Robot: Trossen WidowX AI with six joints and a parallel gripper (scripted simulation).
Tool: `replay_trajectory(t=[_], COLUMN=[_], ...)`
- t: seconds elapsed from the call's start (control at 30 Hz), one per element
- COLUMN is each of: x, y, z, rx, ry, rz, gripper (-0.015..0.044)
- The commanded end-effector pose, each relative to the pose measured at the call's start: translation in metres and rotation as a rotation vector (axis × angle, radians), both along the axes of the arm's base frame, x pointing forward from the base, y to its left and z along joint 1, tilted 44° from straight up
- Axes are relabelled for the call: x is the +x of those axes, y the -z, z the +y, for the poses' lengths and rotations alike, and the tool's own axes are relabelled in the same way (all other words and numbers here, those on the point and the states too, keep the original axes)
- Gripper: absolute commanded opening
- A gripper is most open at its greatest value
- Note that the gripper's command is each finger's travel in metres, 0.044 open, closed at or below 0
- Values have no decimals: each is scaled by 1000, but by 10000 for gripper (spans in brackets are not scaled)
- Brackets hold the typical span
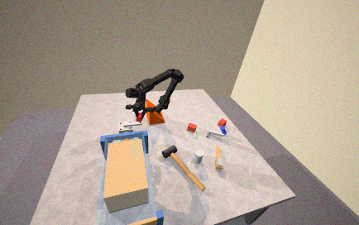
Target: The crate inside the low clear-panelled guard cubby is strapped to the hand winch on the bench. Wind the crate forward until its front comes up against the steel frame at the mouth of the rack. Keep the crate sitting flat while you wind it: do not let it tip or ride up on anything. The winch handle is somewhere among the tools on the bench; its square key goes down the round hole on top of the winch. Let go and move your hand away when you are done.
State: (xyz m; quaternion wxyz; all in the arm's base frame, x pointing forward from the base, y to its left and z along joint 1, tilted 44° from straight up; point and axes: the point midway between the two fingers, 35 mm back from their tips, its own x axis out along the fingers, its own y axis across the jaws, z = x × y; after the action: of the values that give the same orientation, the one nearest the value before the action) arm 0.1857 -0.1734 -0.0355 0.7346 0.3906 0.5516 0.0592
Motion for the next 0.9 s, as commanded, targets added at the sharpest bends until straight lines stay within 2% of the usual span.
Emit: replay_trajectory(t=[0.0,0.87], x=[-13,-51], y=[2,11], z=[0,-11], rx=[-2,-3], ry=[1,1], rz=[27,30], gripper=[0,0])
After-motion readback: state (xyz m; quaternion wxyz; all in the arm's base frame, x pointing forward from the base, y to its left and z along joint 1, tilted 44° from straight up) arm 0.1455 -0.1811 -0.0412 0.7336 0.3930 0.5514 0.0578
